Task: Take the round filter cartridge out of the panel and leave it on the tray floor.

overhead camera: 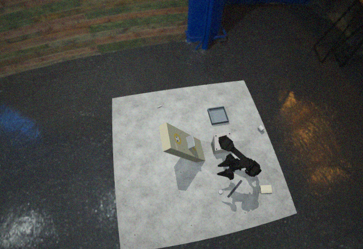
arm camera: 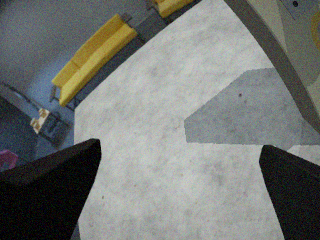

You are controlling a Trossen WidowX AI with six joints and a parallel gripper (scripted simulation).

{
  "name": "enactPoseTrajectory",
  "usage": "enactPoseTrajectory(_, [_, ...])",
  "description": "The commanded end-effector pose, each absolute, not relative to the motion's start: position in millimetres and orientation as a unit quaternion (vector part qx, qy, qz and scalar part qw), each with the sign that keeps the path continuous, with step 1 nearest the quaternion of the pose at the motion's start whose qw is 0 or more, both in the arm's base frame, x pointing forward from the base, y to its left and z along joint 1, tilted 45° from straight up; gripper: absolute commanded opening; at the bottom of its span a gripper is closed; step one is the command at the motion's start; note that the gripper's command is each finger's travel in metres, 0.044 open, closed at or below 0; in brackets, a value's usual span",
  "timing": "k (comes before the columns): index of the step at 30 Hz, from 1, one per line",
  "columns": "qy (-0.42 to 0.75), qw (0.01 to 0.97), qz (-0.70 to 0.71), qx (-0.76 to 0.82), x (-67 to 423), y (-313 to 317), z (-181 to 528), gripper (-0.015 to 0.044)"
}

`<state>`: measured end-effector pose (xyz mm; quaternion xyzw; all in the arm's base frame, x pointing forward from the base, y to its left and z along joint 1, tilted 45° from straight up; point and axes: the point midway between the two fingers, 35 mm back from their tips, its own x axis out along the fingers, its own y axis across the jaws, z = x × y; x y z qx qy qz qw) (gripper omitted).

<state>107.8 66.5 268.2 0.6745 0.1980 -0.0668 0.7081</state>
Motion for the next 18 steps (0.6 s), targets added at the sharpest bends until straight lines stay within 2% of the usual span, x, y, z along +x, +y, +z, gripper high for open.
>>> enactPoseTrajectory(1, [0.198,0.709,-0.07,0.674,108.9,64.1,268.6,0.0374])
enactPoseTrajectory(11, [0.237,0.784,-0.067,0.569,165.6,-24.5,273.4,0.0111])
enactPoseTrajectory(18, [0.262,0.841,-0.018,0.473,207.0,-91.4,247.1,0.01])
